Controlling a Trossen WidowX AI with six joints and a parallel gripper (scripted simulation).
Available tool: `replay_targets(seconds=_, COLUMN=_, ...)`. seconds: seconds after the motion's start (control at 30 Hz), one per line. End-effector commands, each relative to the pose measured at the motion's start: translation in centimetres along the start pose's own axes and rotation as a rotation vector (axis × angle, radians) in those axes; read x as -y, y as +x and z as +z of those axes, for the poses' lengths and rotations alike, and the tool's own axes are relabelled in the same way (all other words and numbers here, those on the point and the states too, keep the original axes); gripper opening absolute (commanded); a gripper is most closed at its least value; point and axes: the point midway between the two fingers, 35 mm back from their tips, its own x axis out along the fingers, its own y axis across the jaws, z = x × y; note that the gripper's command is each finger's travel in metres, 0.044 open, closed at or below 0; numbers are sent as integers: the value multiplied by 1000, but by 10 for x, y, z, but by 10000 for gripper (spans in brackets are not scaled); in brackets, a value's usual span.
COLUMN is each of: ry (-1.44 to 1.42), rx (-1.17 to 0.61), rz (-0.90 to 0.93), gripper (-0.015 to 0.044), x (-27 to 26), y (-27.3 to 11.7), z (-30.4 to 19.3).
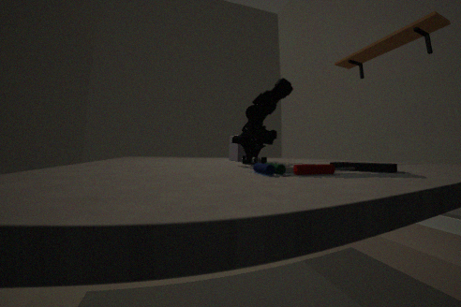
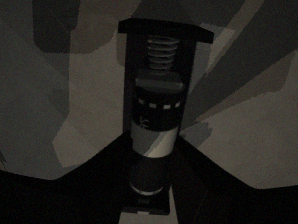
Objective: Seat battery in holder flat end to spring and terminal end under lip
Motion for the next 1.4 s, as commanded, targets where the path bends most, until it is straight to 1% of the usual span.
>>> replay_targets(seconds=0.0, ry=-3, rx=-2, rz=-1, gripper=69, x=-1, y=0, z=-1)
replay_targets(seconds=0.03, ry=-3, rx=-2, rz=-1, gripper=69, x=-1, y=0, z=-1)
replay_targets(seconds=0.17, ry=-3, rx=-2, rz=-1, gripper=170, x=-1, y=0, z=-1)
replay_targets(seconds=0.5, ry=0, rx=-1, rz=0, gripper=170, x=0, y=-14, z=-2)
replay_targets(seconds=0.93, ry=1, rx=0, rz=0, gripper=170, x=0, y=-15, z=-2)
replay_targets(seconds=1.0, ry=10, rx=-3, rz=9, gripper=223, x=-1, y=-18, z=-5)
replay_targets(seconds=1.17, ry=4, rx=-2, rz=-1, gripper=354, x=-2, y=-72, z=-11)
replay_targets(seconds=1.27, ry=2, rx=-2, rz=-2, gripper=433, x=-3, y=-87, z=-14)
replay_targets(seconds=1.37, ry=2, rx=-3, rz=-2, gripper=440, x=-4, y=-87, z=-18)
